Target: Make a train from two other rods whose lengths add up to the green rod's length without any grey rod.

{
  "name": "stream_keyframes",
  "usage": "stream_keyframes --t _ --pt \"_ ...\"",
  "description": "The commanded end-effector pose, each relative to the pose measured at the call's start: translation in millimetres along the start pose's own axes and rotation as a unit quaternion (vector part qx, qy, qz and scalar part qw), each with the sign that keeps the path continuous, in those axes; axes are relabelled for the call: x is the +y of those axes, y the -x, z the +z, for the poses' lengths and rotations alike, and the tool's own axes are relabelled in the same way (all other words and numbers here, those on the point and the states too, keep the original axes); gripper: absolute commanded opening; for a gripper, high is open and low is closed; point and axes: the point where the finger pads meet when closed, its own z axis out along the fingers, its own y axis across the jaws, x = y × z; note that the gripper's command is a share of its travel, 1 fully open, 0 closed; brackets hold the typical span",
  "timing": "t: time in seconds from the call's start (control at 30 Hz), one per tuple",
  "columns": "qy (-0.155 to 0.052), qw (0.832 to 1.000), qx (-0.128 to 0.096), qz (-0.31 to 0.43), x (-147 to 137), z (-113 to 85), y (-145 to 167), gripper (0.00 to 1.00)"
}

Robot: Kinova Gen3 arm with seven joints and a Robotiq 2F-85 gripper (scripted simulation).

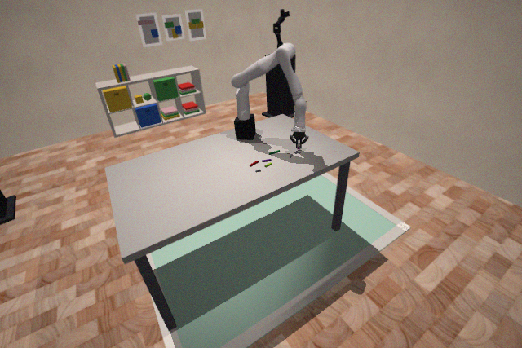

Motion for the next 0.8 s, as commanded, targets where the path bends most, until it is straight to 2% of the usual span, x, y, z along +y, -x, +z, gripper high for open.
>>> stream_keyframes --t 0.0,0.77 --pt "-0.001 1.0 0.0 0.0 -1 0.3 0 0.05" --pt "-0.001 1.0 0.0 0.0 -1 10.6 0 0.05"
